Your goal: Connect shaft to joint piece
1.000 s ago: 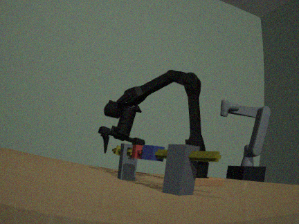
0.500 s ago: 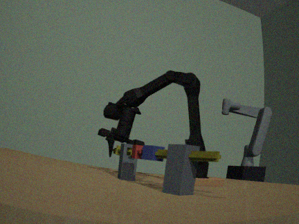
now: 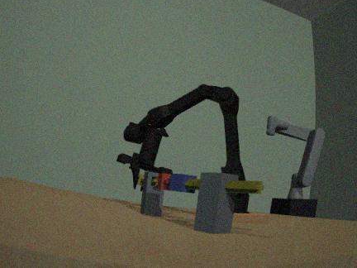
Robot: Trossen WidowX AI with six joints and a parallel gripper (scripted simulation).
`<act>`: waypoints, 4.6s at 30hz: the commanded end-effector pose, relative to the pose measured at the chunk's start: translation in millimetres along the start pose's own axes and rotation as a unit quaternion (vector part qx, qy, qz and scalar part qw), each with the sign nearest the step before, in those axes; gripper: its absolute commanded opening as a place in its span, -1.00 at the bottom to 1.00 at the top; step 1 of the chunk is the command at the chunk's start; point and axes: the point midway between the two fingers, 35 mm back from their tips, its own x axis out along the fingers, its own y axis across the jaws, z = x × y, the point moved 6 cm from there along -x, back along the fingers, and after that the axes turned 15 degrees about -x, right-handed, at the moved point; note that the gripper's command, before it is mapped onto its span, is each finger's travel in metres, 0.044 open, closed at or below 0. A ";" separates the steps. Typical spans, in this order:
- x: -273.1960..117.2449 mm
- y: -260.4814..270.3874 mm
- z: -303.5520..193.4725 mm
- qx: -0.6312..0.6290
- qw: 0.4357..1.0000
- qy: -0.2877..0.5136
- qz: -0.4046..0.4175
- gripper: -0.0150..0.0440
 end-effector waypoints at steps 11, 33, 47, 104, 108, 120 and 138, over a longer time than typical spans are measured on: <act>0.0 0.0 0.0 0.000 1.000 0.000 0.000 -0.26; 0.0 0.0 0.0 0.000 1.000 0.000 0.000 -0.26; 0.0 0.0 0.0 0.000 1.000 0.000 0.000 -0.26; 0.8 8.4 1.3 0.000 0.997 0.020 -0.070 -0.31; 0.8 8.4 1.3 0.000 0.997 0.020 -0.070 -0.40; 1.0 11.5 -6.3 0.001 0.997 0.021 -0.075 -0.49; 1.3 19.8 -34.0 0.002 0.997 0.022 -0.080 -0.49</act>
